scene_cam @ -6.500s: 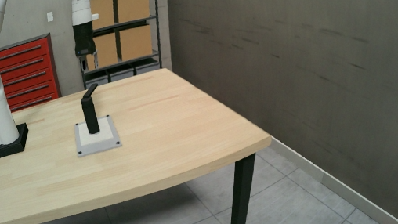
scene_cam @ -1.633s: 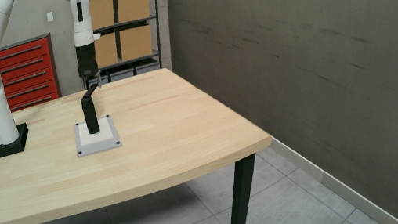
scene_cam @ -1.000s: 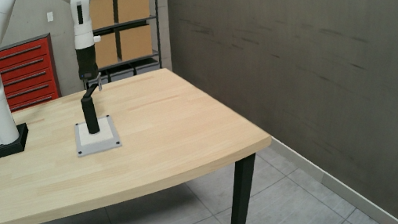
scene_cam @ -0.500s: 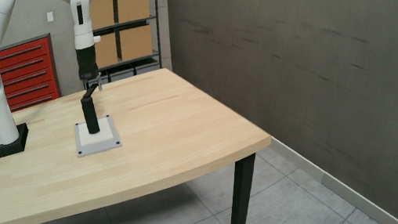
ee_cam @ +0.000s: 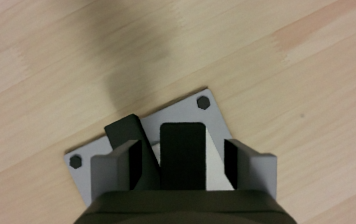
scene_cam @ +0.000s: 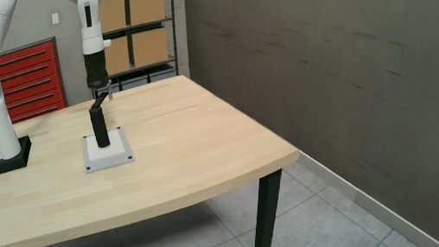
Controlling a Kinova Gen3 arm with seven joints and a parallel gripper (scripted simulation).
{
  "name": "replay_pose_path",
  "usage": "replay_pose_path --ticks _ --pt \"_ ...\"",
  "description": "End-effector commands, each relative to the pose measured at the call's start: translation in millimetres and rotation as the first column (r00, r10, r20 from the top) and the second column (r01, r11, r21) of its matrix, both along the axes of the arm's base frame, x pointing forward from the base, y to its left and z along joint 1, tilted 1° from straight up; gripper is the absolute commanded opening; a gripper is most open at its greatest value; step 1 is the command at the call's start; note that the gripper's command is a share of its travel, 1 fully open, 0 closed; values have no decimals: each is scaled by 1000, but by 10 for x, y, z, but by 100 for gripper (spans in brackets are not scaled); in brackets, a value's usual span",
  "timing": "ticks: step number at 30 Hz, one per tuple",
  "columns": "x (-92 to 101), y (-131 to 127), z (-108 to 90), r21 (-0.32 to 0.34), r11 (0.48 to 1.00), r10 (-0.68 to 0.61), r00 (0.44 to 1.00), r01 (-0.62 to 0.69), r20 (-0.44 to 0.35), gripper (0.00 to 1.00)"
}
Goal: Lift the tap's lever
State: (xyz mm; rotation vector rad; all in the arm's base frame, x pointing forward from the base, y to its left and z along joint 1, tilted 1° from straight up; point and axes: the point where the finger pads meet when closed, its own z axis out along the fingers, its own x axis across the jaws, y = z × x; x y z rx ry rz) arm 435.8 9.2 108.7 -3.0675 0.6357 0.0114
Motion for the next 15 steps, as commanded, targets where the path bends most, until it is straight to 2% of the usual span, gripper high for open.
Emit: replay_pose_path --ticks 1,10,11,15 --pt "5 0 7 0 1000 0 1000 0 2 100" --pt "5 0 7 0 1000 0 1000 0 2 100" --pt "5 0 7 0 1000 0 1000 0 2 0" --pt "5 0 7 0 1000 0 1000 0 2 0"
